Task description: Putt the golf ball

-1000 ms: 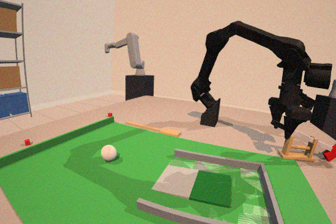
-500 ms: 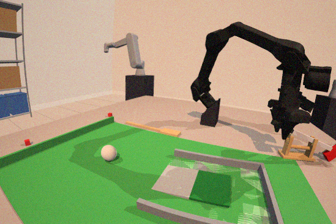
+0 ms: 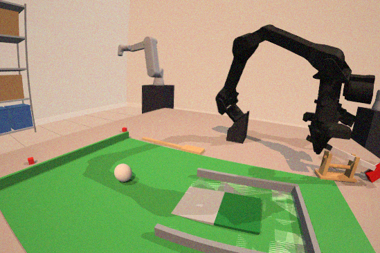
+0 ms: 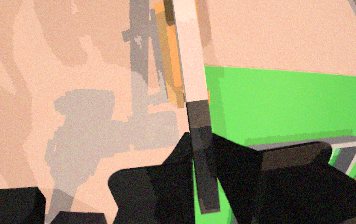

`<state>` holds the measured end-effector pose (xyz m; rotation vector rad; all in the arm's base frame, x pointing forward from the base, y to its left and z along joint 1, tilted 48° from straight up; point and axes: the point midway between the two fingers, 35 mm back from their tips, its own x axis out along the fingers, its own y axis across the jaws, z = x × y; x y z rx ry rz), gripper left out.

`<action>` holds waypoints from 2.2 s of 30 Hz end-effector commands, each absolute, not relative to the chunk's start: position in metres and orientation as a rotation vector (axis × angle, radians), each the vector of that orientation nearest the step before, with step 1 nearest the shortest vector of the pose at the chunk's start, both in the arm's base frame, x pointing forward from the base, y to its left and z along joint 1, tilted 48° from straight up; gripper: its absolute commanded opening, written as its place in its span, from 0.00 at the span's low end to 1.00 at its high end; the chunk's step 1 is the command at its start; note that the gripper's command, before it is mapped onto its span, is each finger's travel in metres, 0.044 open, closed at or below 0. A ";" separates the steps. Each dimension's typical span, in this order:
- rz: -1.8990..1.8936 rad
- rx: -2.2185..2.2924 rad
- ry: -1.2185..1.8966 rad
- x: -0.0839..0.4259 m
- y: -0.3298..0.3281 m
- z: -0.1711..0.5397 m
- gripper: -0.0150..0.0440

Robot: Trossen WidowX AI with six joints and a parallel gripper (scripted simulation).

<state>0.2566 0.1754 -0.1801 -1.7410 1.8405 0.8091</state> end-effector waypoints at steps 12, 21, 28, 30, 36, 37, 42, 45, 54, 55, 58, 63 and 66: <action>0.812 -1.739 1.839 0.264 0.215 -0.147 0.25; 0.814 -1.739 1.840 0.264 0.243 -0.116 0.25; 0.789 -1.723 1.835 0.273 0.237 -0.109 0.25; 0.756 -1.691 1.831 0.283 0.231 -0.098 0.25; 0.652 -1.594 1.818 0.310 0.210 -0.064 0.25; 0.634 -1.578 1.815 0.315 0.206 -0.058 0.25; 0.544 -1.497 1.803 0.334 0.183 -0.029 0.25; 0.488 -1.450 1.795 0.344 0.169 -0.012 0.25; 0.315 -1.308 1.769 0.366 0.119 0.039 0.25; 0.295 -1.292 1.766 0.367 0.113 0.044 0.25; 0.235 -1.245 1.756 0.371 0.095 0.061 0.25; 0.133 -1.168 1.737 0.374 0.065 0.088 0.25; 0.071 -1.122 1.725 0.373 0.046 0.104 0.25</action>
